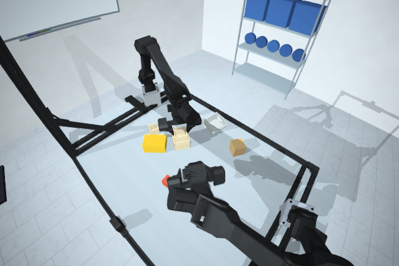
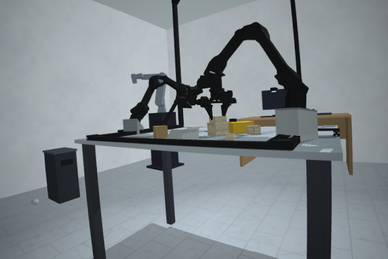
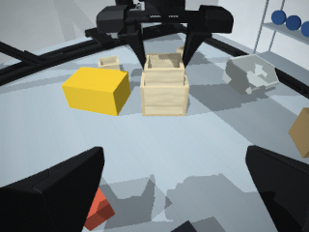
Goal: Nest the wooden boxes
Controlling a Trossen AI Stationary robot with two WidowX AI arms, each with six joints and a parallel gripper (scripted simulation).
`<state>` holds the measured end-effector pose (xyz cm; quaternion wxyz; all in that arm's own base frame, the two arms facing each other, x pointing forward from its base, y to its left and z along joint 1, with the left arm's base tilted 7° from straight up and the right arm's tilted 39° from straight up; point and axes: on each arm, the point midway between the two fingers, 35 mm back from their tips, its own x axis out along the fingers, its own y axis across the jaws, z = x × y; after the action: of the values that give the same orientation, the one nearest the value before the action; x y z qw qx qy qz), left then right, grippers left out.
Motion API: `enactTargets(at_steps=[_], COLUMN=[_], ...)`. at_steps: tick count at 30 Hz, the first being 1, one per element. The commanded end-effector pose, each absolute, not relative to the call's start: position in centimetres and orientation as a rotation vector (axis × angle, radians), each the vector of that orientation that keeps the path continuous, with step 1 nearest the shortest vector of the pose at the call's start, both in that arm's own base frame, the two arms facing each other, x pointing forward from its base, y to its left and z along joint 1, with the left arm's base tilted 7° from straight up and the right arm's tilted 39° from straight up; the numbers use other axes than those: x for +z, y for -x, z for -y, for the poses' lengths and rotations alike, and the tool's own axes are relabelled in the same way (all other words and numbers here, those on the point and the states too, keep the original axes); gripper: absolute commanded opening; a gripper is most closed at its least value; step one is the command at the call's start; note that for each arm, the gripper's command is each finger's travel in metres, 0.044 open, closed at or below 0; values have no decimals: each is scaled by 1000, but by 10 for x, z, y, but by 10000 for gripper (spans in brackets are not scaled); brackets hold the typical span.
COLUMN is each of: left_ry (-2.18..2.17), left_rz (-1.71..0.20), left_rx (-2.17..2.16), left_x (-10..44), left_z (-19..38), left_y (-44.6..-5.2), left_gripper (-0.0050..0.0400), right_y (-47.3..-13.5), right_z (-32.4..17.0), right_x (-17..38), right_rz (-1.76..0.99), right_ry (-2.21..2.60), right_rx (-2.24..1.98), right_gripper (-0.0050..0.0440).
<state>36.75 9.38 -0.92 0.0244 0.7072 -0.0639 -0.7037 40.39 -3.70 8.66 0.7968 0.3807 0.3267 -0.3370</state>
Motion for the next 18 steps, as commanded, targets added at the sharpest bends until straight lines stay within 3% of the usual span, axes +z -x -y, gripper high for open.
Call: enactTargets(at_steps=[1,18], left_ry=[-2182,-2182], left_rz=[201,201], left_rx=[-2175,-2175], left_x=[-11,-17], left_z=[-92,-93], left_y=[-367,-369], left_gripper=[0,0], right_y=[-404,-404], right_z=[38,38], right_x=[87,87], right_rz=[-699,-699], right_ry=[-818,-818], right_rx=[-727,-727], right_gripper=[400,400])
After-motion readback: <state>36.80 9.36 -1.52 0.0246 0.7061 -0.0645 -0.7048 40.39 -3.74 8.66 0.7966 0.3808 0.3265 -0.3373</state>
